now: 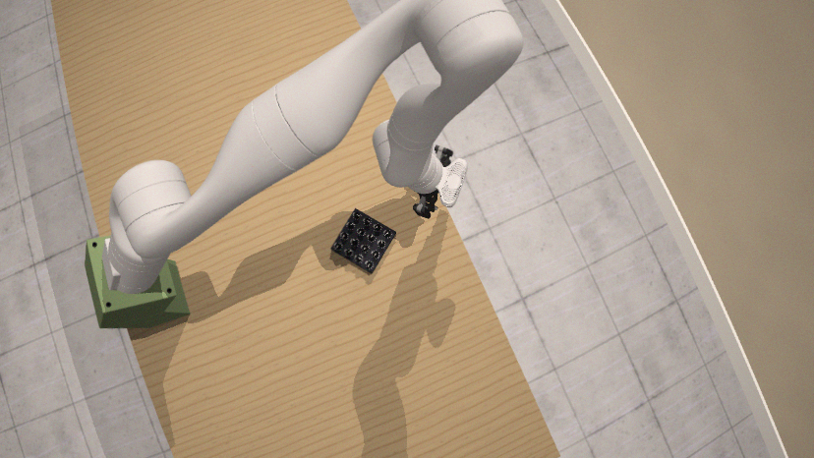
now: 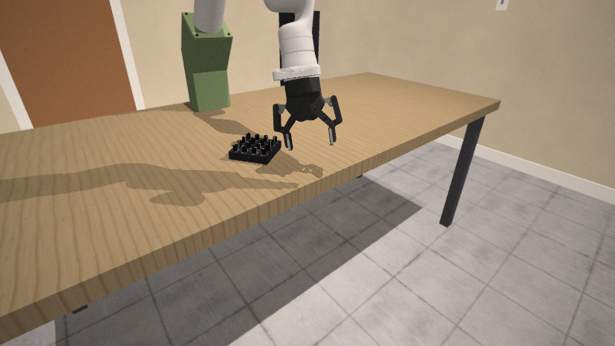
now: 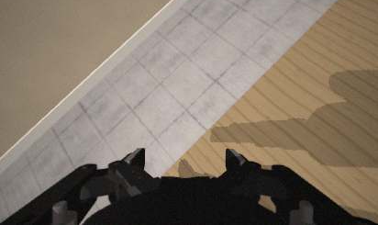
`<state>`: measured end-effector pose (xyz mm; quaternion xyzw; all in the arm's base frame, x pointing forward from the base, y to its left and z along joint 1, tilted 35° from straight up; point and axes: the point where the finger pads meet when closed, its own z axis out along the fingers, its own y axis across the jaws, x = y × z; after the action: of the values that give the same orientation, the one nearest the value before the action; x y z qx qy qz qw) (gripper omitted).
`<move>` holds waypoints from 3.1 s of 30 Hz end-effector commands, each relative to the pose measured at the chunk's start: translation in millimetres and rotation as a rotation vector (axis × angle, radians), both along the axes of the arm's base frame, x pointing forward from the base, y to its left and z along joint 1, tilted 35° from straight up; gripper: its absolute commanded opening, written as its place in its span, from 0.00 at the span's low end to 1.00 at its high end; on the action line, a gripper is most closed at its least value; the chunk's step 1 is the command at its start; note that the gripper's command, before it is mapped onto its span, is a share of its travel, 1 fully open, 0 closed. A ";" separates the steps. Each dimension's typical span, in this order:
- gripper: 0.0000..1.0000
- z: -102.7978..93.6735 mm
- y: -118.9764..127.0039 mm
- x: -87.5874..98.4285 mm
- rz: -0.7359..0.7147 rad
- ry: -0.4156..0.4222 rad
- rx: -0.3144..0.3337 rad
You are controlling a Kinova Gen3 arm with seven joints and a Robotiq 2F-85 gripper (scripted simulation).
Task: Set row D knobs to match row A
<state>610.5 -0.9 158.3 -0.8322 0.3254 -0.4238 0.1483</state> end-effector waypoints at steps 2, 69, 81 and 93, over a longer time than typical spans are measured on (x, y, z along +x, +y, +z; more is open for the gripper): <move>1.00 -11.9 -3.8 -11.6 -0.007 0.026 0.007; 1.00 -90.0 -17.4 -112.3 -0.066 0.223 0.092; 1.00 -99.0 -18.1 -128.0 -0.076 0.252 0.107; 1.00 -106.1 -18.4 -141.2 -0.085 0.276 0.119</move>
<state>472.9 -18.1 54.1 -0.8576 0.4000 -0.2942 0.1342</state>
